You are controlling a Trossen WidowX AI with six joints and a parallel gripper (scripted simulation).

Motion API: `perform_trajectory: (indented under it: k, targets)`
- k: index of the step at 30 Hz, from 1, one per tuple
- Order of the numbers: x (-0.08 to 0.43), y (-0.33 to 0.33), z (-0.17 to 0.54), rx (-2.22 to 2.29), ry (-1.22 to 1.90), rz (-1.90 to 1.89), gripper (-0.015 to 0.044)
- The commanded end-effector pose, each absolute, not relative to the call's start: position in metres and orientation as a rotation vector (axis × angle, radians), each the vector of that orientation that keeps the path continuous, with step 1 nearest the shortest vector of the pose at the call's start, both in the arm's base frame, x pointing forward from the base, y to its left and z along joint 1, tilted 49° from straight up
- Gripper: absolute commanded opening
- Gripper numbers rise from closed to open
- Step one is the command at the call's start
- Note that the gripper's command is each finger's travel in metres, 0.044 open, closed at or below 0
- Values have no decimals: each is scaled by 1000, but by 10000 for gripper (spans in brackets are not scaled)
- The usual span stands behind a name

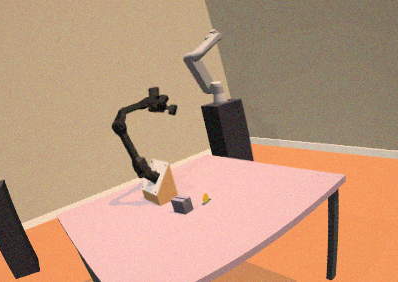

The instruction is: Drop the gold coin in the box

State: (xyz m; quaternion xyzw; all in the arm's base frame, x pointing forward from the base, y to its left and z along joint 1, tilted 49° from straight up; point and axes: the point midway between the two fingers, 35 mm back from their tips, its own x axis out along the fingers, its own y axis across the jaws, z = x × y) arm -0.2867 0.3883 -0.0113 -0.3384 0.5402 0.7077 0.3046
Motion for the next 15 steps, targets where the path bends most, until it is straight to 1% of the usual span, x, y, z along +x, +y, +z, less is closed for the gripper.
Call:
perform_trajectory:
  k: [1, 3, 9, 15]
  targets:
    - [-284, 389, -12, -892, 1435, 1859, 374]
    - [-261, 398, -19, -859, 1469, 1740, 321]
    - [-165, 419, -46, -703, 1565, 1257, 164]
    - [-60, 415, -69, -513, 1593, 753, 161]
